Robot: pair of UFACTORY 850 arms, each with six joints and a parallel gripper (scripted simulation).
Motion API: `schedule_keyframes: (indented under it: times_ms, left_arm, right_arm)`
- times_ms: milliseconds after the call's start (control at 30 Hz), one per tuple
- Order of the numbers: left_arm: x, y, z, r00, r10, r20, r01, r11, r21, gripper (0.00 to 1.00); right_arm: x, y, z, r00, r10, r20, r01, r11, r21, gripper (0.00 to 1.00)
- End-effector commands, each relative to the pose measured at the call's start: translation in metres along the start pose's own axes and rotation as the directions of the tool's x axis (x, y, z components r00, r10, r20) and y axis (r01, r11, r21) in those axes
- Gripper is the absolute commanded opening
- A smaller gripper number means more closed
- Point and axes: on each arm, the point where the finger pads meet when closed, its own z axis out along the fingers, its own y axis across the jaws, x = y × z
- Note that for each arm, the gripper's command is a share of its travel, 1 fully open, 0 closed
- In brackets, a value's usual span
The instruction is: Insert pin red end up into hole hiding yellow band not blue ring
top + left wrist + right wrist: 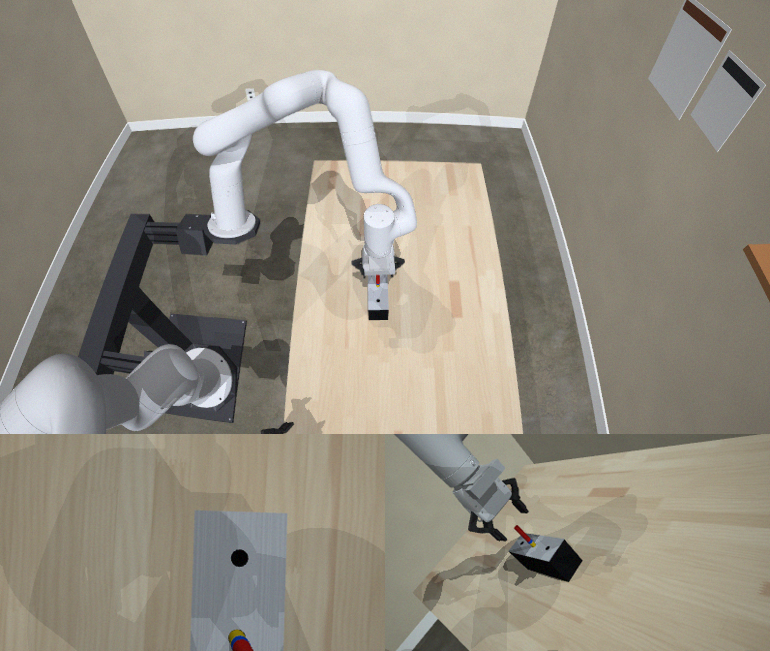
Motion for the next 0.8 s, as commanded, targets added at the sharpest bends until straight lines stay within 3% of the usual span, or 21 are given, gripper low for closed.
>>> schedule_keyframes:
  times_ms: [0,300,333,767]
  left_arm:
    - [0.0,0.0,-0.001,1.0,0.0,0.0,0.0,1.0,0.001,1.0]
    - [0.0,0.0,-0.001,1.0,0.0,0.0,0.0,1.0,0.001,1.0]
    - [0.0,-0.001,-0.015,1.0,0.0,0.0,0.0,1.0,0.001,1.0]
    - [0.0,-0.001,-0.015,1.0,0.0,0.0,0.0,1.0,0.001,1.0]
  right_arm:
    - [0.001,0.0,0.0,1.0,-0.001,-0.001,0.001,1.0,-0.001,1.0]
    - [0.001,0.0,0.0,1.0,-0.001,-0.001,0.001,1.0,-0.001,1.0]
    - [0.001,0.0,0.0,1.0,-0.001,-0.001,0.001,1.0,-0.001,1.0]
    - [0.001,0.0,0.0,1.0,-0.001,-0.001,0.001,1.0,-0.001,1.0]
